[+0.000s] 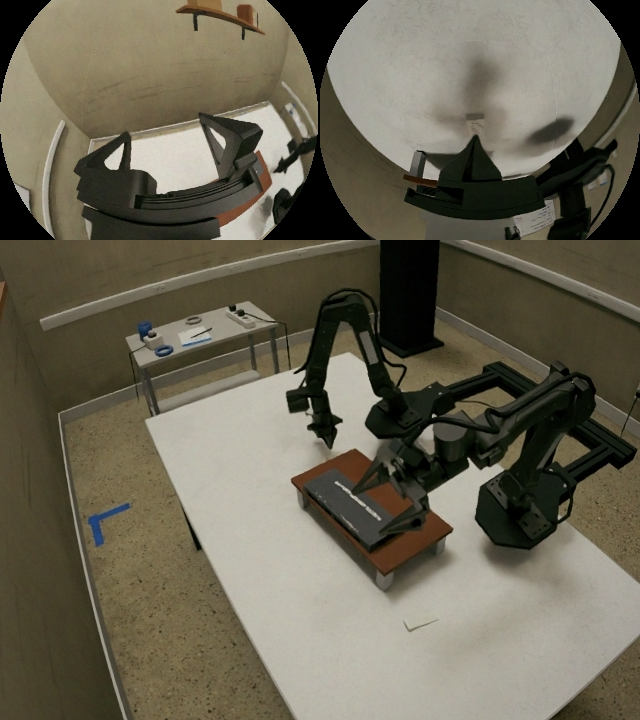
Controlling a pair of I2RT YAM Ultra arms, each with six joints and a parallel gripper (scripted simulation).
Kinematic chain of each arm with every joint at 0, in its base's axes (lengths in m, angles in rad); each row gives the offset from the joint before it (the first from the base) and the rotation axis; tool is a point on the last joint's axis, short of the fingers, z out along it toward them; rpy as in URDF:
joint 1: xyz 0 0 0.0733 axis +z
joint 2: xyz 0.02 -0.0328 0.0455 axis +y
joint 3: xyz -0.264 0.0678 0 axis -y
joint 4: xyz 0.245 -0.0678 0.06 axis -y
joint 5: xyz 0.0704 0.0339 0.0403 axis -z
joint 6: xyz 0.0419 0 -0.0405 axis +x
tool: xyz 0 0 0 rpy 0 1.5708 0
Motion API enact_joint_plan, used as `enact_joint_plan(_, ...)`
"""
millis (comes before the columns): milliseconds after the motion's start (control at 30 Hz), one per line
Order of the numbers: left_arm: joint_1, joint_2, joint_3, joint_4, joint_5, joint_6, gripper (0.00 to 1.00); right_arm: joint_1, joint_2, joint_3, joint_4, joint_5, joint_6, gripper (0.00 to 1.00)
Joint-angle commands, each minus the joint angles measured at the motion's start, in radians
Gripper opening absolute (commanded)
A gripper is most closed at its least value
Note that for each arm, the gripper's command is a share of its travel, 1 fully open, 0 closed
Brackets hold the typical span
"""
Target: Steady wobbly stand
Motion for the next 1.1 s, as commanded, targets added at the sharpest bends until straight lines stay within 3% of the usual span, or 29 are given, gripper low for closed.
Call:
enact_joint_plan(0, -0.007, -0.012, 0.037, 0.02, -0.003, 0.005, 1.0, -0.085, 0.091, 0.085, -0.06, -0.156, -0.156, 0.0)
enact_joint_plan(467, -0.007, -0.012, 0.037, 0.02, -0.003, 0.005, 1.0, -0.277, 0.344, 0.259, -0.144, -0.305, -0.331, 0.0)
enact_joint_plan(733, -0.007, -0.012, 0.037, 0.02, -0.003, 0.005, 1.0, -0.29, 0.341, 0.269, -0.135, -0.275, -0.314, 0.0)
enact_joint_plan(833, -0.007, -0.012, 0.037, 0.02, -0.003, 0.005, 1.0, -0.261, 0.303, 0.195, -0.099, -0.276, -0.296, 0.0)
enact_joint_plan(1067, -0.007, -0.012, 0.037, 0.02, -0.003, 0.005, 1.0, -0.254, 0.297, 0.191, -0.088, -0.274, -0.285, 0.0)
